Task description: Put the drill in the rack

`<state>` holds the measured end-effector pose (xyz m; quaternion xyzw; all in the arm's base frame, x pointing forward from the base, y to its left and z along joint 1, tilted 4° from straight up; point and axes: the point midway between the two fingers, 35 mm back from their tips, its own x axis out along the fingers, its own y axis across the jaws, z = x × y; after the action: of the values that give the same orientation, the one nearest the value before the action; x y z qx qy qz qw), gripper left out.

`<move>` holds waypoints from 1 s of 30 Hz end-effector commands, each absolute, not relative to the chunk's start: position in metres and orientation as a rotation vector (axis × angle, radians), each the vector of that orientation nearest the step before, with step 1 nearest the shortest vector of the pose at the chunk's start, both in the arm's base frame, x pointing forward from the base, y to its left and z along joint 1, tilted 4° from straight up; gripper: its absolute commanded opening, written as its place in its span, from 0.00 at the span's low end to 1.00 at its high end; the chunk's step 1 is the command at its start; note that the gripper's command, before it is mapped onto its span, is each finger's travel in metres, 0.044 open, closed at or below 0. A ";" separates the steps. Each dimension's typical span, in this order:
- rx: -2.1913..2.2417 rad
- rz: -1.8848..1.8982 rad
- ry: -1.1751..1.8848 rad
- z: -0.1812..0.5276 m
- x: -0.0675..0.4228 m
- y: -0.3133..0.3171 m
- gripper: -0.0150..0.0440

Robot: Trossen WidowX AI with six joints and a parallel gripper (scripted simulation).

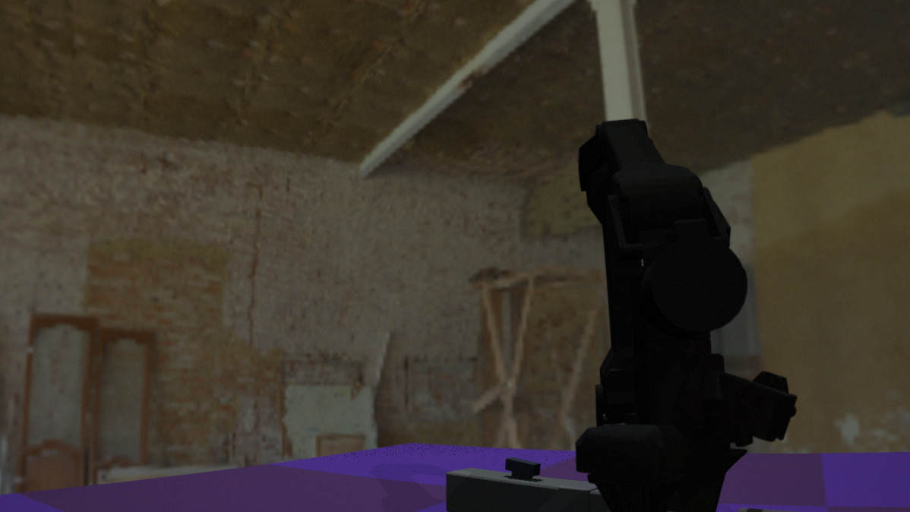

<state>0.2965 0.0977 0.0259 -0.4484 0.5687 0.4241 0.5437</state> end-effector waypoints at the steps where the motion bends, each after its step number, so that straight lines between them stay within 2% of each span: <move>1: -1.064 1.009 1.351 0.019 0.295 0.095 1.00; 4: -1.064 1.009 1.351 0.018 0.295 0.095 1.00; 20: -1.063 1.007 1.352 0.021 0.295 0.096 0.29; 23: -1.063 1.007 1.352 0.021 0.295 0.096 0.25; 30: -1.064 1.009 1.351 0.020 0.296 0.099 0.25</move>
<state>0.2956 0.0960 0.0206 -0.4485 0.5694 0.4244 0.5427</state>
